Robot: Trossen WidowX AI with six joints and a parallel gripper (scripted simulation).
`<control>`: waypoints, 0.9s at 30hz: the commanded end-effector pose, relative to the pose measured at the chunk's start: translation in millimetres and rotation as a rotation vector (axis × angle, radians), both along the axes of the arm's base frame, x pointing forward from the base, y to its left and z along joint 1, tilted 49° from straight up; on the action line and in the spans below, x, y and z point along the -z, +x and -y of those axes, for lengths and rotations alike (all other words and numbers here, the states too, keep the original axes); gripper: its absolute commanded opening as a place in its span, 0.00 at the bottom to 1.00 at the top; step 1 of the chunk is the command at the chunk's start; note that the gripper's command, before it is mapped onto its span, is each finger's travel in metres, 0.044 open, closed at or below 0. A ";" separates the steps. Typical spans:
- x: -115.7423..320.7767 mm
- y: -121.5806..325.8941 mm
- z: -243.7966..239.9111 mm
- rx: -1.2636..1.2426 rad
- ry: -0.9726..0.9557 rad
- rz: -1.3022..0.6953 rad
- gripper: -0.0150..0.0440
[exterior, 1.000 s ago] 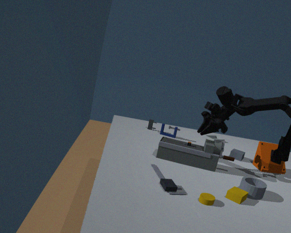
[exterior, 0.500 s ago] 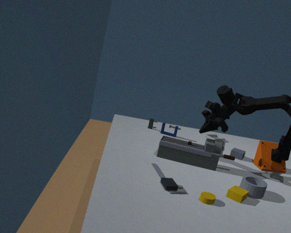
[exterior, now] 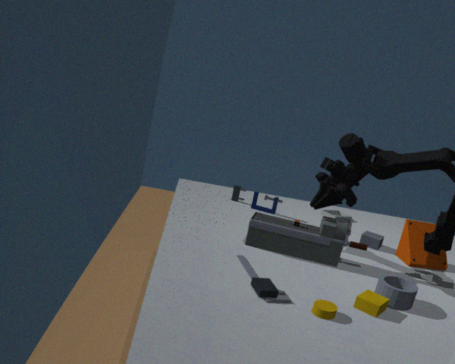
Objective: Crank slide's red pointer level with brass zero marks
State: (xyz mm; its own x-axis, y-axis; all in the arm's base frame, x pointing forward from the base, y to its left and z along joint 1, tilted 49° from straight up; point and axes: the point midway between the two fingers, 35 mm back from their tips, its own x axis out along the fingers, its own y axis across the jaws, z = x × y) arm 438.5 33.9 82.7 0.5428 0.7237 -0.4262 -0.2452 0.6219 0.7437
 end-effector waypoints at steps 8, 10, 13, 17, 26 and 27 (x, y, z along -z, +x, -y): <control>0.1 0.0 0.1 0.001 -0.001 0.000 0.92; 0.1 0.0 0.1 0.001 -0.001 0.000 1.00; 0.1 0.0 0.1 0.001 -0.001 0.000 0.91; 0.1 0.0 0.1 0.001 -0.001 0.000 0.73; 0.1 0.0 0.1 0.001 -0.001 0.000 0.33; 0.1 0.0 0.1 0.001 -0.001 0.000 0.29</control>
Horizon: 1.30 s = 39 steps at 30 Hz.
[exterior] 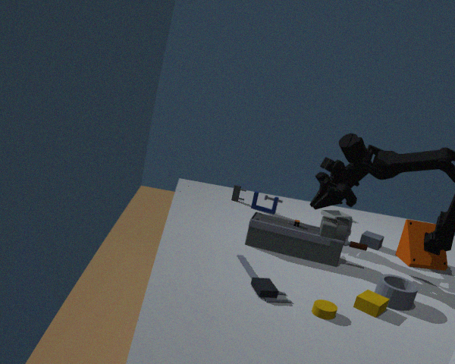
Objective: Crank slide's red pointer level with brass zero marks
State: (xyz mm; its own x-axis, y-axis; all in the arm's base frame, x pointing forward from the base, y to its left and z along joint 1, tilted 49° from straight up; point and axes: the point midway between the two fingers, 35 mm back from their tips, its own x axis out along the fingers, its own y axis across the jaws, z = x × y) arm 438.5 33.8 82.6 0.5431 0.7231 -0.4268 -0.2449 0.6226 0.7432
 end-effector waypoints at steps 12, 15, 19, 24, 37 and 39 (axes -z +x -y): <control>-0.1 0.0 -0.1 0.000 0.001 0.000 0.25; -0.1 0.0 -0.1 0.000 0.001 0.000 0.25; -0.1 0.0 -0.1 0.000 0.001 0.000 0.25; -0.1 0.0 -0.1 0.000 0.001 0.000 0.39; -0.1 0.0 -0.1 0.000 0.001 0.000 0.97; -0.1 0.0 -0.1 0.000 0.001 0.000 1.00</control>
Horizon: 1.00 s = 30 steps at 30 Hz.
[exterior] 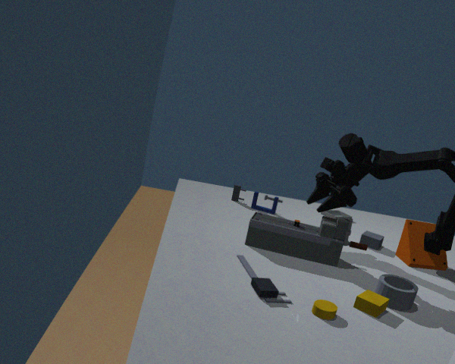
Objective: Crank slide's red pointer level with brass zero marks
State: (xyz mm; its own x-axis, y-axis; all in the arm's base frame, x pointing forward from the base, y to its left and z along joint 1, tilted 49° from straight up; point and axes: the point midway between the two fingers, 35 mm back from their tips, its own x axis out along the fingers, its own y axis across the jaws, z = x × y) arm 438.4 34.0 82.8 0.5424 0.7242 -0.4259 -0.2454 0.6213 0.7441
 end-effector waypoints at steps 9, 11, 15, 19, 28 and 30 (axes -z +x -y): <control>0.1 0.1 0.1 0.001 -0.001 0.000 0.60; 0.1 0.1 0.1 0.001 -0.001 0.000 0.51; 0.1 0.1 0.1 0.001 -0.001 0.000 0.33; 0.1 0.1 0.1 0.001 -0.001 0.000 0.25; 0.0 0.0 0.0 0.000 0.000 0.000 0.25; 0.0 0.0 0.0 0.000 0.000 0.000 0.25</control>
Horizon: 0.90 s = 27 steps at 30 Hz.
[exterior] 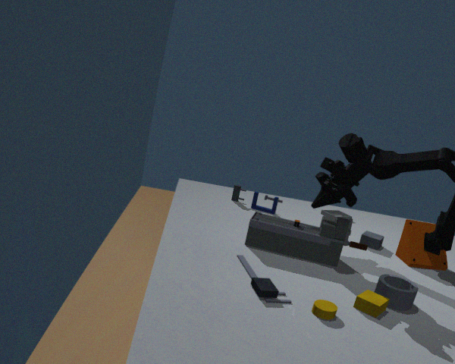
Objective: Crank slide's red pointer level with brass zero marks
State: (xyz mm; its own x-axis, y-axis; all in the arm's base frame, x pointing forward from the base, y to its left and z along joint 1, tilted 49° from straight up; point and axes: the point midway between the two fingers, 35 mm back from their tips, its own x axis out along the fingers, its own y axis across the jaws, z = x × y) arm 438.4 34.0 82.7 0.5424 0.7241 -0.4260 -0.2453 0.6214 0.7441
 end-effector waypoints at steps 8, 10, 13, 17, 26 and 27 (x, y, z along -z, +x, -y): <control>0.0 0.0 0.0 0.000 0.000 0.000 0.30; 0.0 0.0 0.0 0.000 0.000 0.000 0.39; 0.0 0.0 0.0 0.000 0.000 0.000 0.52; 0.0 0.0 0.0 0.000 0.000 0.000 0.70; 0.0 0.0 0.0 0.000 0.000 0.000 0.96; 0.0 0.0 0.0 0.000 0.000 0.000 0.91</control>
State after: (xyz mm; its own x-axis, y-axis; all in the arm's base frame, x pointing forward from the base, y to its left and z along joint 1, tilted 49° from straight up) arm 438.4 34.1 82.8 0.5422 0.7244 -0.4257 -0.2454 0.6211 0.7443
